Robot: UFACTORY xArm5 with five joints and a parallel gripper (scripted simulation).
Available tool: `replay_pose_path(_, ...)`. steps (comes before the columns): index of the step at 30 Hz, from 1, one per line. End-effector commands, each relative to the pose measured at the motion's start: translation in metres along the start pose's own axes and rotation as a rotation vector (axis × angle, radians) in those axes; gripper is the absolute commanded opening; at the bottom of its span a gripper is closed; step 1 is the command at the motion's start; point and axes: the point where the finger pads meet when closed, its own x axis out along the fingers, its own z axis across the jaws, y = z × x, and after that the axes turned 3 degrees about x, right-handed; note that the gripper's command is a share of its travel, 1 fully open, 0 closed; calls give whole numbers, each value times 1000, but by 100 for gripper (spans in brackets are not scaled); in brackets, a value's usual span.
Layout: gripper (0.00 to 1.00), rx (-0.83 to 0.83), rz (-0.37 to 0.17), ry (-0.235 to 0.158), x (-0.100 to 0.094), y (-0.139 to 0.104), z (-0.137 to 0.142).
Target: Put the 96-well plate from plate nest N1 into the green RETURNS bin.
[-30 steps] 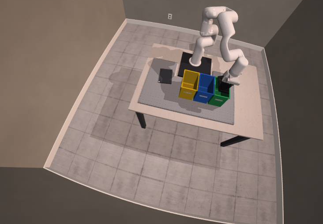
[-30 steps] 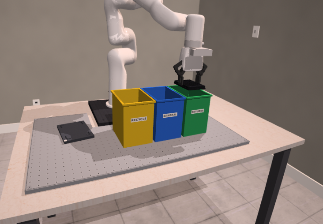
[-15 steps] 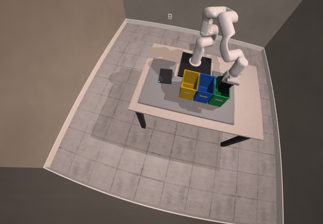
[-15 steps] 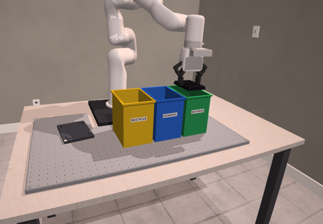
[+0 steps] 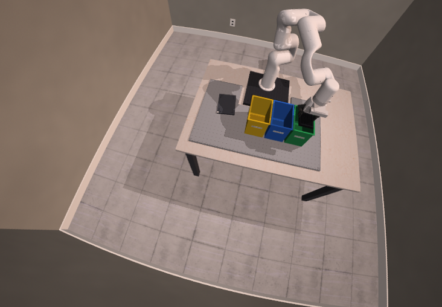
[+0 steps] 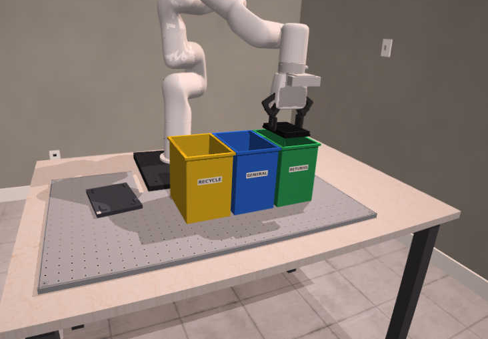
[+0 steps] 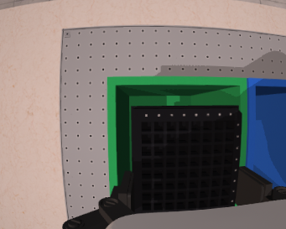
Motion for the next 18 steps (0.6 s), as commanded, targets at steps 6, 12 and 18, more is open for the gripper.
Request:
replay_pose_path(6,0,0,3,2,0,1,-1)
replay_pose_path(12,0,0,3,2,1,1,-1)
replay_pose_path(18,0,0,3,2,2,1,-1)
